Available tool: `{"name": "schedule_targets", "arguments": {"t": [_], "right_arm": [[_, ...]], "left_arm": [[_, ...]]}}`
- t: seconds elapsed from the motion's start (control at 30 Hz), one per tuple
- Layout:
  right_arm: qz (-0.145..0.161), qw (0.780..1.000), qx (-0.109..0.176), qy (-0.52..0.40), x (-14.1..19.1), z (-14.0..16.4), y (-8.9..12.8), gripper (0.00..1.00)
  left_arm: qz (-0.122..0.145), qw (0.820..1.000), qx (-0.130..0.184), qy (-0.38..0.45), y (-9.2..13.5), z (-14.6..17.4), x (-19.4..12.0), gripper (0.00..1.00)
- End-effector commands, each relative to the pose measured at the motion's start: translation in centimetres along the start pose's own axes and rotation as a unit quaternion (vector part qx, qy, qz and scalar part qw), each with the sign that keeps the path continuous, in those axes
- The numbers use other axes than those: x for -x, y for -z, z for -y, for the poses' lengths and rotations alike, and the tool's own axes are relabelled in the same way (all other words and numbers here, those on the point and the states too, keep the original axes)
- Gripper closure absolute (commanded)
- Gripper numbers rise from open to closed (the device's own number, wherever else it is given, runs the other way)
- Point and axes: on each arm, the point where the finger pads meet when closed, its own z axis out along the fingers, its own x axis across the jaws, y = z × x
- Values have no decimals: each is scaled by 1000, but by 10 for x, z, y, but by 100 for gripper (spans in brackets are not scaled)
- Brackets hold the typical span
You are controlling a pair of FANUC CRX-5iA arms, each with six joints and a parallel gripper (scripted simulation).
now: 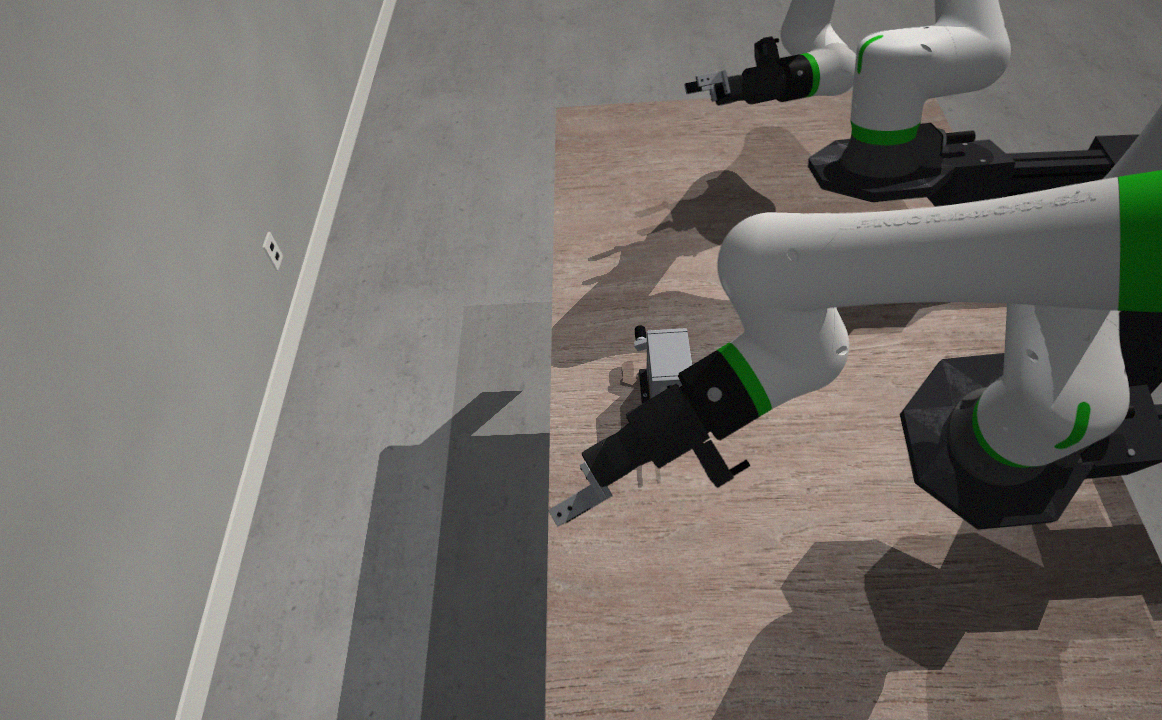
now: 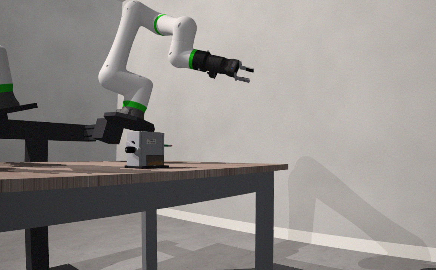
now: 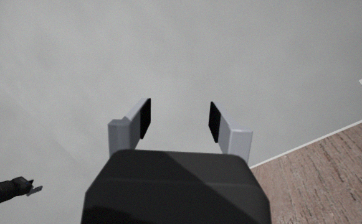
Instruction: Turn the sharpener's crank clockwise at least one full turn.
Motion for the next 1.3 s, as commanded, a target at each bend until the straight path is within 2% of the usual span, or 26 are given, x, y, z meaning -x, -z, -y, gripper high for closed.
{"name": "schedule_targets", "arguments": {"t": [0.0, 0.23, 0.3, 0.8, 0.87, 1.27], "right_arm": [[7, 1000, 13, 17, 1, -1, 3, 0], [21, 997, 42, 54, 3, -3, 12, 0], [21, 997, 42, 54, 3, -3, 12, 0], [55, 980, 120, 151, 3, -8, 40, 0], [55, 980, 120, 151, 3, -8, 40, 0], [85, 947, 196, 239, -2, -7, 73, 0]], "left_arm": [[-1, 1000, 0, 0, 0, -1, -1, 0], [-1, 1000, 0, 0, 0, -1, -1, 0], [-1, 1000, 0, 0, 0, -1, -1, 0], [-1, 1000, 0, 0, 0, -1, -1, 0], [-1, 1000, 0, 0, 0, -1, -1, 0], [-1, 1000, 0, 0, 0, -1, -1, 0]]}}
